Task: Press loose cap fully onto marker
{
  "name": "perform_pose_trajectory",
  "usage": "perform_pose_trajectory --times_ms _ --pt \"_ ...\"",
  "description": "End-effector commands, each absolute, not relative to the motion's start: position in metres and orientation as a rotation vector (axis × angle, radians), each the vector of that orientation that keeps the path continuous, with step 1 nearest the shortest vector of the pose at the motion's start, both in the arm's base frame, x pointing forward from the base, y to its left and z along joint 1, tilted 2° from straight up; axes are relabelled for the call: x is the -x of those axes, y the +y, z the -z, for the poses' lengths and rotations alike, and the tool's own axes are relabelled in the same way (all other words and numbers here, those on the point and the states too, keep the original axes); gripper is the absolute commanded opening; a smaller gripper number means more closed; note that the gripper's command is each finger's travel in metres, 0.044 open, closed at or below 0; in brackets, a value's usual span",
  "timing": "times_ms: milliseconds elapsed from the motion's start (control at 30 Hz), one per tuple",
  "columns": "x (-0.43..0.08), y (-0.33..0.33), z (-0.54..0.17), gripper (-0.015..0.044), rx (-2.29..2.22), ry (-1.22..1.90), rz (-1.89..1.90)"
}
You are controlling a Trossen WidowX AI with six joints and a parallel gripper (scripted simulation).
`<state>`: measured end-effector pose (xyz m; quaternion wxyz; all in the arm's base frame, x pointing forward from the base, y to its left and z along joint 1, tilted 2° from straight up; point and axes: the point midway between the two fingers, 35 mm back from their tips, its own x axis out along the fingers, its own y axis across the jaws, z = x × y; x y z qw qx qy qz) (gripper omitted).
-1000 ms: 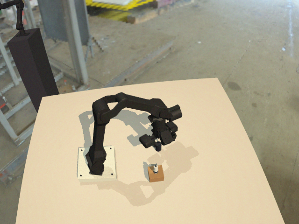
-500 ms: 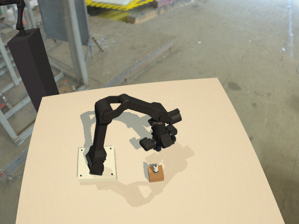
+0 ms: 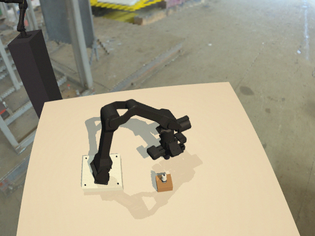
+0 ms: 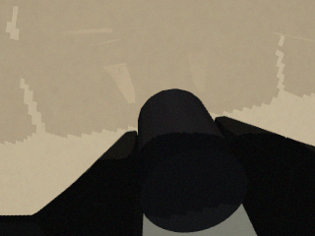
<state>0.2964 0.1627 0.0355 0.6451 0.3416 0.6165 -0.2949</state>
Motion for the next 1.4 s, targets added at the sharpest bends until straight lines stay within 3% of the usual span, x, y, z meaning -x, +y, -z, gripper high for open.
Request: perform_pose_trajectory --times_ms 0,100,833,1367 --pt "-0.296 0.163 -0.035 0.0064 -0.784 1.407 0.673" --pt "-0.296 0.163 -0.042 0.0 -0.784 1.407 0.673" --pt "-0.294 0.157 -0.097 0.0 -0.785 1.406 0.674" --pt "-0.3 0.102 -0.115 0.0 -0.786 1.4 0.685"
